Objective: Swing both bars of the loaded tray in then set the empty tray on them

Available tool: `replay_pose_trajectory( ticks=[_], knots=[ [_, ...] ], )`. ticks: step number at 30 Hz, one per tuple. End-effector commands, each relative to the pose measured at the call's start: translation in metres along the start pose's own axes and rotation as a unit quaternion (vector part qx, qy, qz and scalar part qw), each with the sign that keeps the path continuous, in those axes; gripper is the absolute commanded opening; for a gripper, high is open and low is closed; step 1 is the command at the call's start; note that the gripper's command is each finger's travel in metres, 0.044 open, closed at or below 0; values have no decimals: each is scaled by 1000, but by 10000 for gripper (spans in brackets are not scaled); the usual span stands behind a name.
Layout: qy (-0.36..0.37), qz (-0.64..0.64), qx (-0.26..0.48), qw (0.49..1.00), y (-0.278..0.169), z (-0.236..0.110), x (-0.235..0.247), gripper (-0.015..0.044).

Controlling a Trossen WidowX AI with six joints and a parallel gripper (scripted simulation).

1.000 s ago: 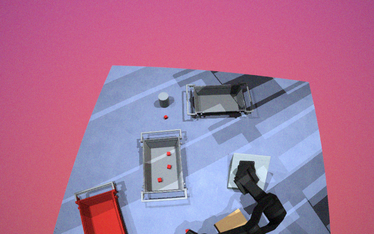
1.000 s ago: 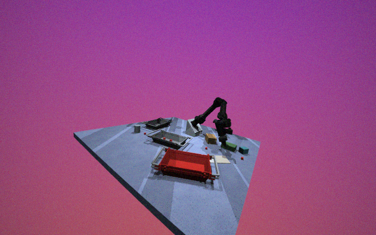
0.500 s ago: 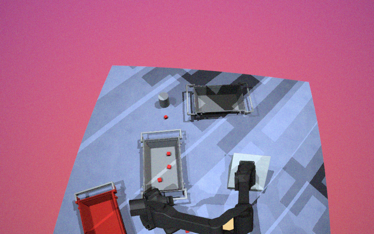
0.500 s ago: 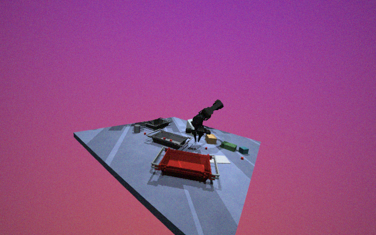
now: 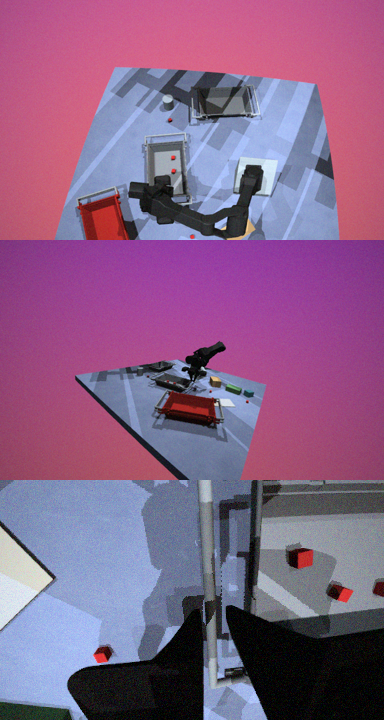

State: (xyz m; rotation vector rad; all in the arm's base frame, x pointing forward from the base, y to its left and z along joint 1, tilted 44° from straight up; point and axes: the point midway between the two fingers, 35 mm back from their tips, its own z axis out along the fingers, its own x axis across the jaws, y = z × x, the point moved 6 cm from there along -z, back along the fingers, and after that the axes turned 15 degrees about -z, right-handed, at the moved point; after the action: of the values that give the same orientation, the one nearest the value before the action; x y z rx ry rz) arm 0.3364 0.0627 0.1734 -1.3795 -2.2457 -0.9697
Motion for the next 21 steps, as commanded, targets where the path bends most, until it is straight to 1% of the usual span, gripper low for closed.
replay_pose_trajectory(
  ticks=[1, 6, 9, 15, 21],
  knots=[
    [2, 8, 9, 1000, -3, 19, -2, 86],
    [3, 8, 8, 1000, -4, 43, -1, 86],
    [4, 8, 8, 1000, -5, 50, 0, 86],
    [4, 8, 8, 1000, -5, 49, -1, 86],
    [3, 8, 8, 1000, -7, 31, -11, 86]
  ],
)
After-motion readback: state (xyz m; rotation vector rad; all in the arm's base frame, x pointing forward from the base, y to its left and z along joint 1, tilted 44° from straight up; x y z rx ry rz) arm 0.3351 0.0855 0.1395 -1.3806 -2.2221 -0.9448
